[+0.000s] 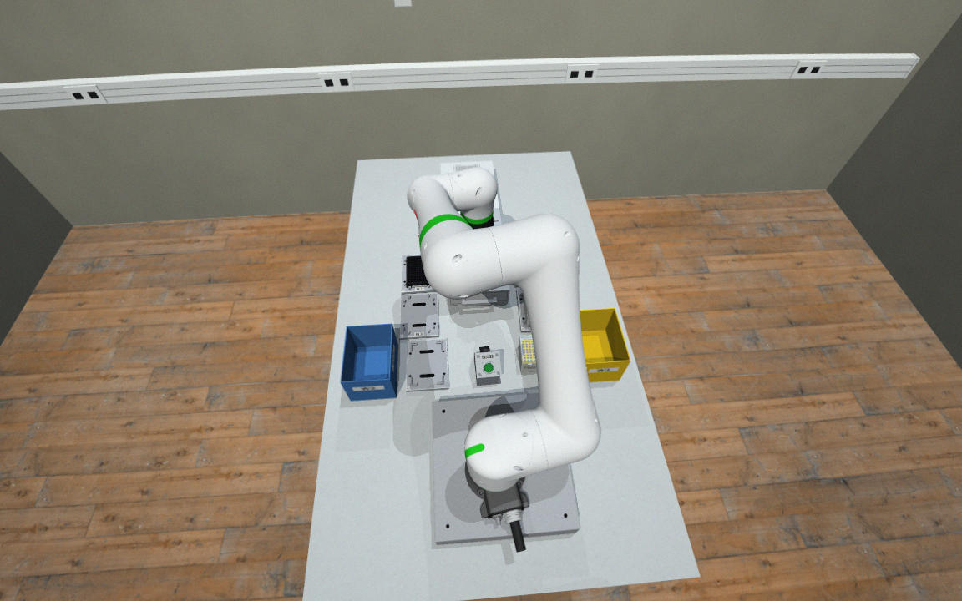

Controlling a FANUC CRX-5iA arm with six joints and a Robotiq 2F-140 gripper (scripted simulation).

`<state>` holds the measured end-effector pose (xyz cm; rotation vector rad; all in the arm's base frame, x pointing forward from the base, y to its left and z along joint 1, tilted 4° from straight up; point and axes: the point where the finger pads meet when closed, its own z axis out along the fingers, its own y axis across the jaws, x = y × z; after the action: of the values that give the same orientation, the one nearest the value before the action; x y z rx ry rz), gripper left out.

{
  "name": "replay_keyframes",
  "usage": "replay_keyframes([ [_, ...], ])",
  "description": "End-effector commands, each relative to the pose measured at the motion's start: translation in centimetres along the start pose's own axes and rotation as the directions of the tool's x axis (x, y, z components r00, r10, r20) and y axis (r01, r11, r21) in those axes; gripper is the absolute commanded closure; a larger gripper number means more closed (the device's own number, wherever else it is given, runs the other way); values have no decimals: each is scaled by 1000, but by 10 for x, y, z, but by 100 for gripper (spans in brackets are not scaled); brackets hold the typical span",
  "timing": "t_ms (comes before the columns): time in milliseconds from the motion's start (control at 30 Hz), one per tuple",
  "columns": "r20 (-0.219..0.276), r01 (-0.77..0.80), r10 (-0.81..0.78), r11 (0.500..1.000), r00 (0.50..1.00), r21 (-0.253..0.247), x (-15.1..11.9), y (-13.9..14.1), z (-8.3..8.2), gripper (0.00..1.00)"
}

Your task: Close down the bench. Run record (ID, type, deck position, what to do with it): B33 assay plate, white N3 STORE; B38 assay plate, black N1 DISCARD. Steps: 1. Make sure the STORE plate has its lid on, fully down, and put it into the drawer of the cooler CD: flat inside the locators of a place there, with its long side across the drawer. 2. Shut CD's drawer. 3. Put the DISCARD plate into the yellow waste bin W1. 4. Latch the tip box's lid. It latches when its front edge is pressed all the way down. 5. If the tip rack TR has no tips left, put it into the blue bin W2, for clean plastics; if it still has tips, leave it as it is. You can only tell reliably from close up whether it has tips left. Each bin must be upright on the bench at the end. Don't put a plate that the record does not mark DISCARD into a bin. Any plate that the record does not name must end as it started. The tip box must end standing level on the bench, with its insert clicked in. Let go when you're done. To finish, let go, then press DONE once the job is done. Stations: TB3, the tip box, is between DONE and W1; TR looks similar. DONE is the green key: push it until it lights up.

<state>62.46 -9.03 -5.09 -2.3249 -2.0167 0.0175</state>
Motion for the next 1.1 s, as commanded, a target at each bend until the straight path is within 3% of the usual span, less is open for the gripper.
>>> replay_keyframes([
  [0,0,0,0,1000,1000,-2,0,1,0,90],
  [1067,0,0,0,1000,1000,-2,0,1,5,90],
])
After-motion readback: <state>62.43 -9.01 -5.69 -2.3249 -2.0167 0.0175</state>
